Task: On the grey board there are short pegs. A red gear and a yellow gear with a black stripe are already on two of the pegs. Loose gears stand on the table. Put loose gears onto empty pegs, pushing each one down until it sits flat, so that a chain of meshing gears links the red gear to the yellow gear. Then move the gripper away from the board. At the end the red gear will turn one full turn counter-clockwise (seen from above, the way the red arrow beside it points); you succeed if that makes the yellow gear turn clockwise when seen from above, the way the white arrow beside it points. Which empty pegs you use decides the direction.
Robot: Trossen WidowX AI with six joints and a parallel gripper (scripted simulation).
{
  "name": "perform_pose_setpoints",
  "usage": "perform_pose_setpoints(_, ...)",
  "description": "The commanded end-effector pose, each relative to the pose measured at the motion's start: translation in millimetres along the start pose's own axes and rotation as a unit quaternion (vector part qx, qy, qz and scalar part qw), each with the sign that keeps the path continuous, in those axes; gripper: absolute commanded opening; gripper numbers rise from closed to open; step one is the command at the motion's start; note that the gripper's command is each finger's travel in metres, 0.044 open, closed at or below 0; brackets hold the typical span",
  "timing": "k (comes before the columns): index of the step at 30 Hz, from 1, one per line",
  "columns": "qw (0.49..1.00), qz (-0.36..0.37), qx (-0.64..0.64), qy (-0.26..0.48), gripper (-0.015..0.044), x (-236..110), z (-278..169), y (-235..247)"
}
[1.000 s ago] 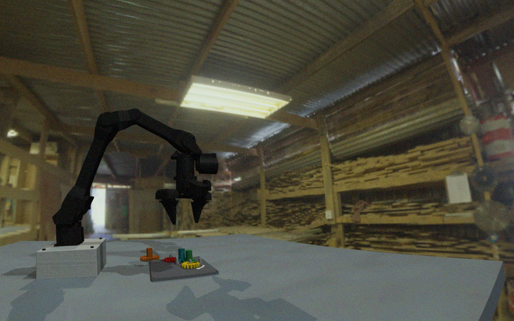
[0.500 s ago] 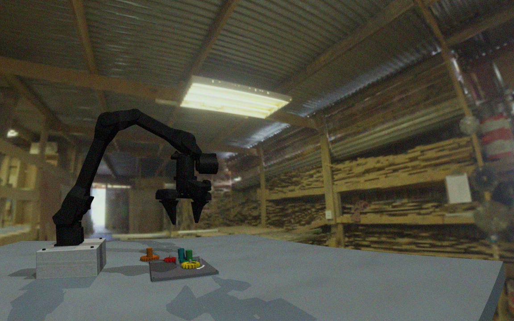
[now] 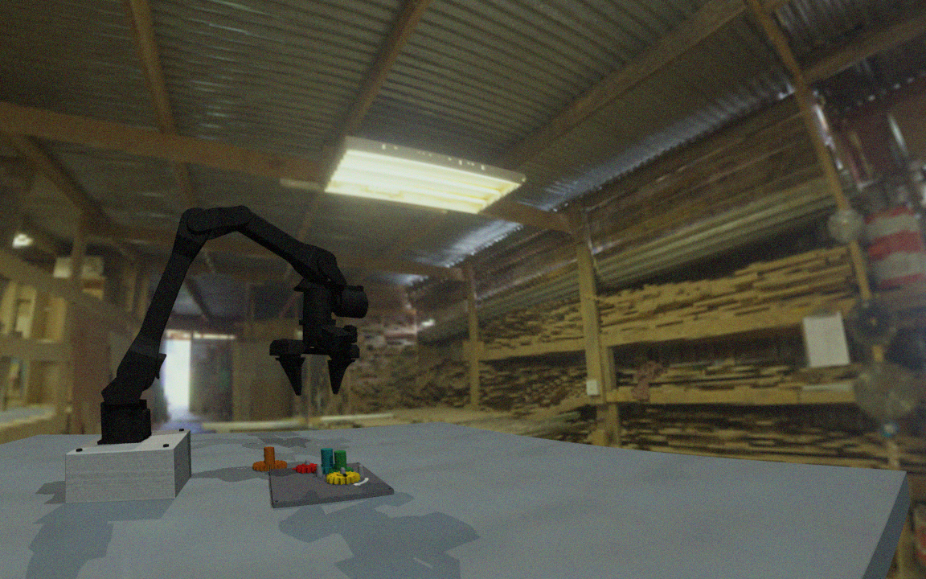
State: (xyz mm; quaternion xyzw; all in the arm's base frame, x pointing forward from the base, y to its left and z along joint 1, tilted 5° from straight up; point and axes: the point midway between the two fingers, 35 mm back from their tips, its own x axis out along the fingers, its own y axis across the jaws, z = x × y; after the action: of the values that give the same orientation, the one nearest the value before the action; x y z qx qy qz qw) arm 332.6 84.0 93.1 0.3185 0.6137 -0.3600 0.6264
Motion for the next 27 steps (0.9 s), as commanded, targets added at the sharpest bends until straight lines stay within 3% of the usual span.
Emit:
perform_pose_setpoints(1,1.000,0.004,-0.001,0.004,0.0440,-10.6,-59.0,8.1)
perform_pose_setpoints(11,1.000,-0.001,-0.001,0.009,0.0440,-28.3,-211.7,-19.6)
perform_pose_setpoints(27,1.000,-0.001,-0.001,0.009,0.0440,-28.6,-214.2,-20.8)
